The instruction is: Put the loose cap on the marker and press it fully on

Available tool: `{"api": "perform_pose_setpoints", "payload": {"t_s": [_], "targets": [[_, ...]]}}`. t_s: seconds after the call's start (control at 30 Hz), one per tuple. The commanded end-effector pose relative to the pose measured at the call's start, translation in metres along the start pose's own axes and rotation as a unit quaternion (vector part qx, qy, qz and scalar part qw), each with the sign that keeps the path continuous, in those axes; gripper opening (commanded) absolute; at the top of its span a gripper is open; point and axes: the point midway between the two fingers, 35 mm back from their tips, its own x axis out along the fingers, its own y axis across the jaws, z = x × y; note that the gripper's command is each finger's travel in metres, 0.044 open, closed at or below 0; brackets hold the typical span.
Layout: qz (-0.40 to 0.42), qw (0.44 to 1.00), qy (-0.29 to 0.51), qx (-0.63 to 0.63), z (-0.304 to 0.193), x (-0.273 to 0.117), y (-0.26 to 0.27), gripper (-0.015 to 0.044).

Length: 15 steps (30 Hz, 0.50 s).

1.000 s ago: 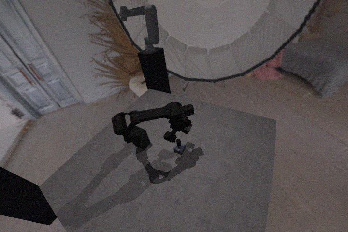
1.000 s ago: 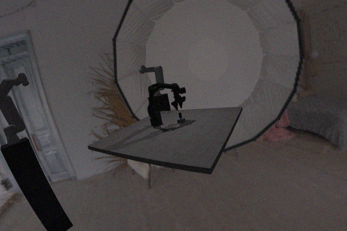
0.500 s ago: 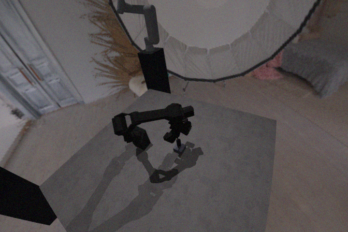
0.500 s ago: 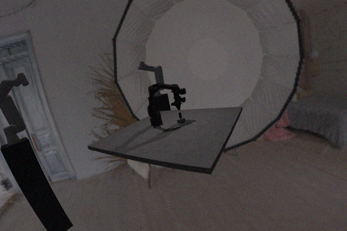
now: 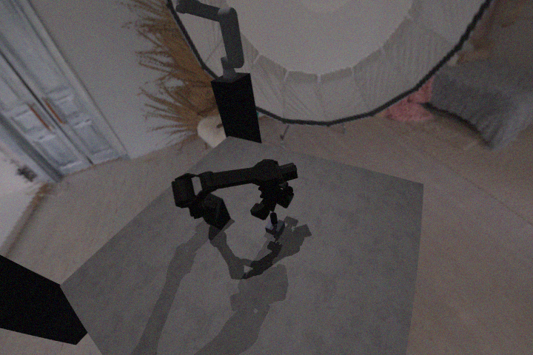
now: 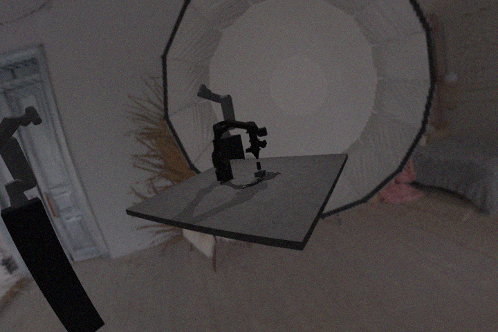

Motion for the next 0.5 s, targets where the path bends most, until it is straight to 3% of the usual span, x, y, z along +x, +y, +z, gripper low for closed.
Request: {"api": "perform_pose_setpoints", "payload": {"t_s": [0.0,0.47], "targets": [[-0.002,1.000,0.000,-0.004,0.000,0.006,0.000,0.0000],[-0.003,1.000,0.000,-0.004,0.000,0.025,0.000,0.0000]]}}
